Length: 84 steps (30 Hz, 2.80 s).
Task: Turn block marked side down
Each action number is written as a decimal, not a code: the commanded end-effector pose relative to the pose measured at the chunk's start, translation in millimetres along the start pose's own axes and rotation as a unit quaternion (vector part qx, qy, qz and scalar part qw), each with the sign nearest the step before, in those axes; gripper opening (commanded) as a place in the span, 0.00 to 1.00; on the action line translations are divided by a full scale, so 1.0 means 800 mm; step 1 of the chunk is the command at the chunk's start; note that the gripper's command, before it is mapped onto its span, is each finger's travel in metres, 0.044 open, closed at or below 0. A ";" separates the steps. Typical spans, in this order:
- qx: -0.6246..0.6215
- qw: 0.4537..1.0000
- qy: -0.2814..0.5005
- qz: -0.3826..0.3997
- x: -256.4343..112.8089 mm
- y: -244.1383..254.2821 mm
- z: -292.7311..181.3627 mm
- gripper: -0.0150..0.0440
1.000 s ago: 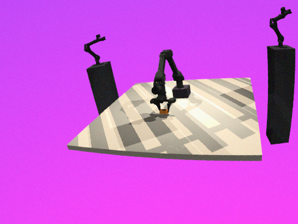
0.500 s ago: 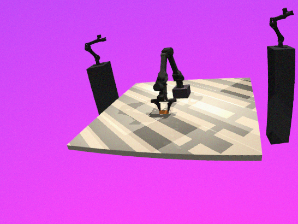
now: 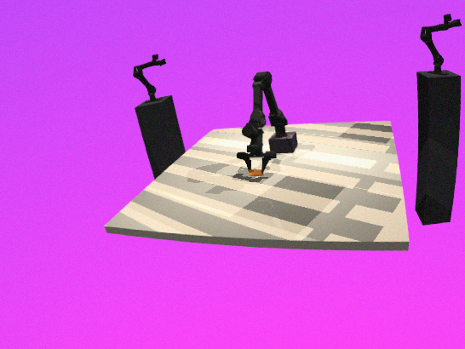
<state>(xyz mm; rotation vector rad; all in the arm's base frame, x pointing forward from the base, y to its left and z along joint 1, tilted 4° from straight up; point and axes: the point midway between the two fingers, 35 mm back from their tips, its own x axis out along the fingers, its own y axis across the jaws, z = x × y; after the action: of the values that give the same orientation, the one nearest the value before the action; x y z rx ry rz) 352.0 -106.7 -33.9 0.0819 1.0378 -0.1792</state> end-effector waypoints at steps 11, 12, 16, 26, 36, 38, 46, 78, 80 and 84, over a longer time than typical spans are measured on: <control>0.000 0.997 -0.083 0.002 0.029 -0.001 0.001 0.25; 0.000 0.996 -0.090 0.002 0.031 -0.001 0.001 0.25; 0.001 0.993 -0.118 0.002 0.039 -0.002 -0.001 0.25; 0.000 0.982 -0.187 0.002 0.046 -0.002 -0.007 0.25; -0.003 0.967 -0.255 0.002 0.039 -0.001 -0.016 0.25; -0.003 0.963 -0.268 0.002 0.036 0.000 -0.017 0.25; -0.005 0.954 -0.299 0.001 0.025 0.001 -0.020 0.25; -0.005 0.954 -0.301 0.001 0.023 0.001 -0.019 1.00; -0.005 0.954 -0.301 0.001 0.023 0.001 -0.019 1.00; -0.005 0.954 -0.301 0.001 0.023 0.001 -0.019 1.00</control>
<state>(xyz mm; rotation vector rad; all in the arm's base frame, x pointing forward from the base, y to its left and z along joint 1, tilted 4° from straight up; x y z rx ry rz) 348.3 -106.2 -57.3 0.0095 0.4308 -0.1847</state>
